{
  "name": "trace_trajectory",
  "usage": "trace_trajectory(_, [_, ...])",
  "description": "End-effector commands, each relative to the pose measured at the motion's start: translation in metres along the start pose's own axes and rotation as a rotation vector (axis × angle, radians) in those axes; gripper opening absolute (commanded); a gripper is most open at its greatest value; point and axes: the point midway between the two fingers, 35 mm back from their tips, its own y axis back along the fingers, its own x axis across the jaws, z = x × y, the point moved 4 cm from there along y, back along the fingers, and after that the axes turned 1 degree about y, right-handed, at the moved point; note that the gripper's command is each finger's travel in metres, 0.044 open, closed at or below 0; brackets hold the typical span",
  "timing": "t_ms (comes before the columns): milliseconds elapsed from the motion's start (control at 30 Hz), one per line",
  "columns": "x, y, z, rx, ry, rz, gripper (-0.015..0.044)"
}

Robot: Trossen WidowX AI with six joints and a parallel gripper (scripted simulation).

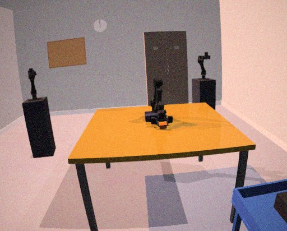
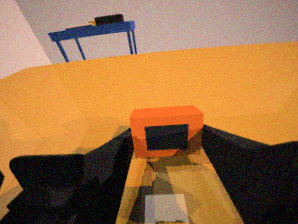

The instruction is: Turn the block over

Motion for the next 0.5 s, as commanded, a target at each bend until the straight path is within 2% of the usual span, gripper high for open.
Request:
trace_trajectory(0, [-0.0006, 0.0006, 0.0, -0.004, 0.004, -0.005, 0.0])
trace_trajectory(67, [-0.0006, 0.0006, 0.0, -0.004, 0.004, -0.005, 0.0])
trace_trajectory(467, [-0.0006, 0.0006, 0.0, -0.004, 0.004, -0.005, 0.0315])
